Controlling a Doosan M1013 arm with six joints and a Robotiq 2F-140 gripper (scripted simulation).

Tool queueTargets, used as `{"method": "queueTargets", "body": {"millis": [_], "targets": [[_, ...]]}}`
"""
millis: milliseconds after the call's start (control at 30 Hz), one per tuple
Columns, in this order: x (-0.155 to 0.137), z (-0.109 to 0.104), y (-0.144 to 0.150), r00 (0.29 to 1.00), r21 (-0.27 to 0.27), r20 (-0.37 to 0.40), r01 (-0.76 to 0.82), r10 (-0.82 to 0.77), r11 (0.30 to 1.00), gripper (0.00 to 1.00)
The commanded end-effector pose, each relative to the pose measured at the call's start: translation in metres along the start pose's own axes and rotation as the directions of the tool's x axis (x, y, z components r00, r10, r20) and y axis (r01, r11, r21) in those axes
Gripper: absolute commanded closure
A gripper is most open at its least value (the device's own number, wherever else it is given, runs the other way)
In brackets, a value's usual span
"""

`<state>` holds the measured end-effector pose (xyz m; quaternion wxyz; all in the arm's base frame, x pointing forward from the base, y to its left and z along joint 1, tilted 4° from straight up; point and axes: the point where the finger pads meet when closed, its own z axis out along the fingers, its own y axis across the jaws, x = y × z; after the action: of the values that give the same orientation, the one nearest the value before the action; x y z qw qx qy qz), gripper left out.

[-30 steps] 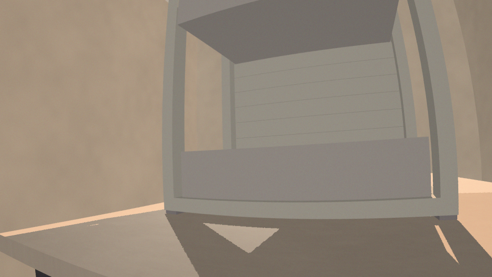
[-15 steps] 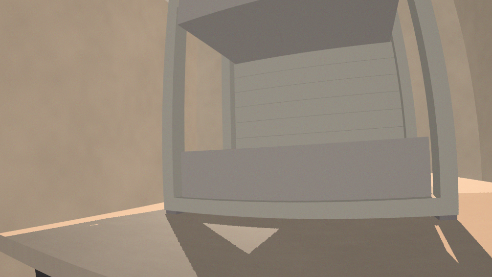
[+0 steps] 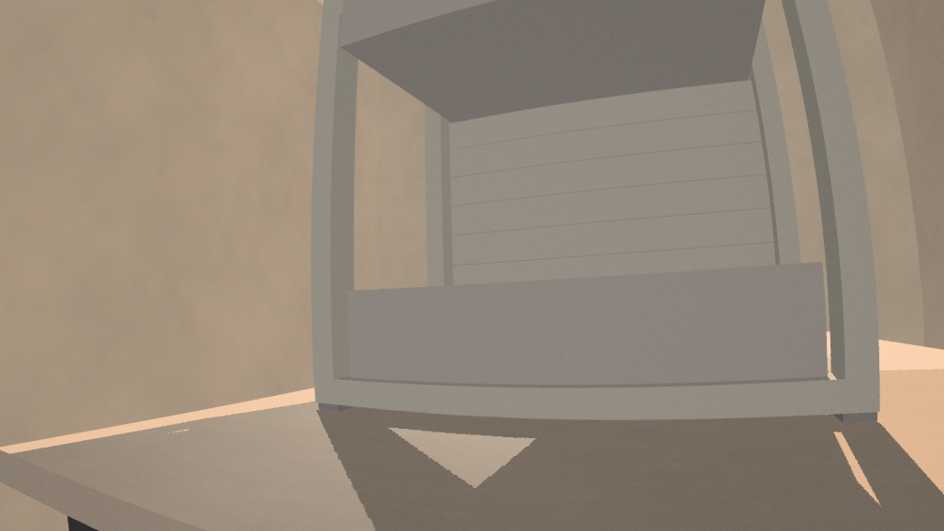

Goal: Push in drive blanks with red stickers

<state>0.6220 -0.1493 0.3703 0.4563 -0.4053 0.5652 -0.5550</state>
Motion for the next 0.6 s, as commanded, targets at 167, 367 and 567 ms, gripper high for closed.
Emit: {"method": "queueTargets", "body": {"millis": [167,367,567], "targets": [[0.035,0.015,-0.002,1.0,0.0,0.003,-0.001,0.001,1.0,1.0],[0.069,0.029,-0.005,1.0,0.0,0.003,-0.001,0.001,1.0,1.0],[0.089,0.037,-0.006,1.0,0.0,0.003,-0.001,0.001,1.0,1.0]]}}
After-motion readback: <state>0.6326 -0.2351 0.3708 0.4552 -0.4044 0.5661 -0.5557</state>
